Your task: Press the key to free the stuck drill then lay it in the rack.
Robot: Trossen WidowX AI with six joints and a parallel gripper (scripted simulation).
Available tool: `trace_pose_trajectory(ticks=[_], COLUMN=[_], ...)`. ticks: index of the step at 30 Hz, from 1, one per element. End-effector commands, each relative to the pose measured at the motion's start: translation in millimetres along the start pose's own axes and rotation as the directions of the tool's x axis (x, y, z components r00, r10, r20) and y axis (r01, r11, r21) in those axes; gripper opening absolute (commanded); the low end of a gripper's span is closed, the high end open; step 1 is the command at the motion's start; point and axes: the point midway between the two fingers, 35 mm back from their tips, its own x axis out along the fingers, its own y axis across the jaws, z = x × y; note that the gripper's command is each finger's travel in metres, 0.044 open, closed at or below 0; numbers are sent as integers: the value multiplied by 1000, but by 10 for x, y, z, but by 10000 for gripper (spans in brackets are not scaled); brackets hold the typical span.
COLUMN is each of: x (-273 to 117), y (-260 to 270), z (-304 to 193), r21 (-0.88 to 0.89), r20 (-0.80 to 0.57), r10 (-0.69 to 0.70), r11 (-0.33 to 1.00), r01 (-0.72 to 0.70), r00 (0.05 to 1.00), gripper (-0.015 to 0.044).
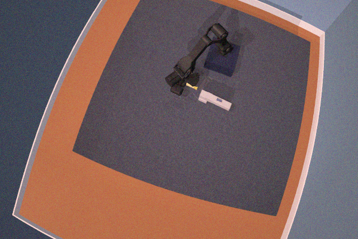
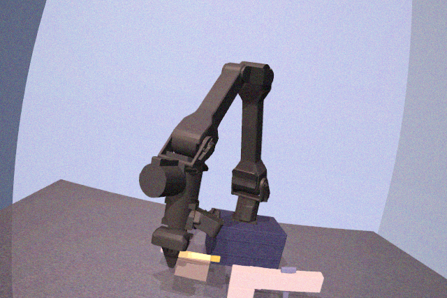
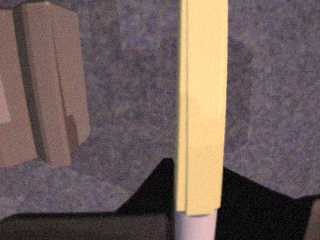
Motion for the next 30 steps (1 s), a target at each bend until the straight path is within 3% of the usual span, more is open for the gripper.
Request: trace_pose_trajectory(ticks=[1,30], x=[-33,-134], y=[-8,72], z=[2,-13], r21=[-3,-3], r20=[1,1], r10=[-5,-4], r11=[1000,1000], r01=[5,4], r00=[1000,1000], gripper=[0,0])
